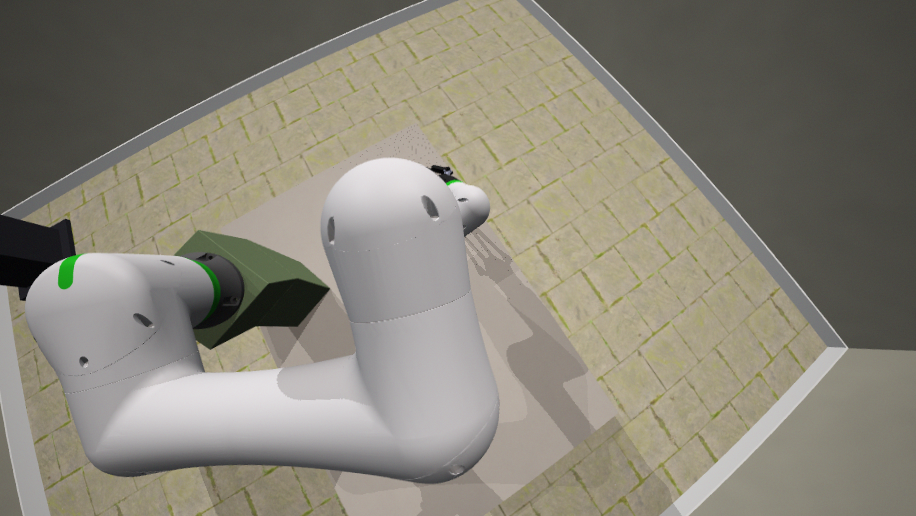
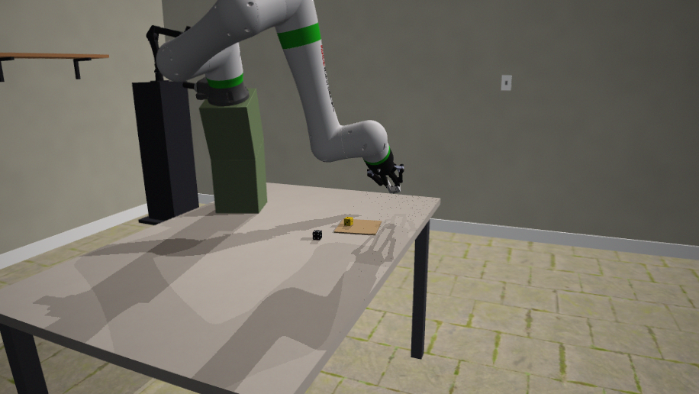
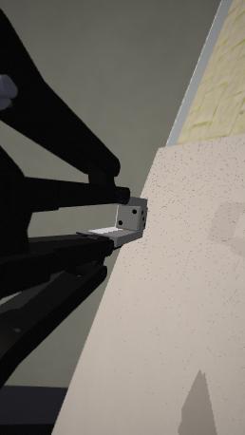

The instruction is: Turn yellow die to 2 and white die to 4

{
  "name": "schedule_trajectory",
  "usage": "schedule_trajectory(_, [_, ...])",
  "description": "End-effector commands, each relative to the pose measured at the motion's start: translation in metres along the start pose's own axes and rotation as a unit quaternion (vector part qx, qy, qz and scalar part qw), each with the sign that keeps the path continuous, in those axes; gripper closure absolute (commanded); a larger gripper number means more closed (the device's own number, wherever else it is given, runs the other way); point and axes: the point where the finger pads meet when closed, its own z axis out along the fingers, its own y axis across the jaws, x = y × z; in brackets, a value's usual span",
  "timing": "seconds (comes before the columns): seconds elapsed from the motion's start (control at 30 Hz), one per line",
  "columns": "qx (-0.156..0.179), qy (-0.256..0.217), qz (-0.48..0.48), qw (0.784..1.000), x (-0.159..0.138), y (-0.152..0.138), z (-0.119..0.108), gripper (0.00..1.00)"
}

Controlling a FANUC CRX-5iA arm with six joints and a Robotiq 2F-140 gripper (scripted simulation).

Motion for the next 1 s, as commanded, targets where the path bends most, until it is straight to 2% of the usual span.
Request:
schedule_trajectory(0.0, [-0.065,-0.055,0.016,0.996,0.003,0.026,-0.016,0.87])
schedule_trajectory(0.07, [-0.073,-0.063,0.020,0.995,0.005,0.035,-0.020,0.87])
schedule_trajectory(0.13, [-0.094,-0.083,0.031,0.992,0.008,0.060,-0.032,0.87])
schedule_trajectory(0.23, [-0.105,-0.093,0.038,0.989,0.010,0.073,-0.039,0.87])
schedule_trajectory(0.57, [-0.107,-0.095,0.039,0.989,0.013,0.076,-0.039,0.87])
schedule_trajectory(0.97, [-0.107,-0.095,0.039,0.989,0.033,0.080,-0.023,0.87])
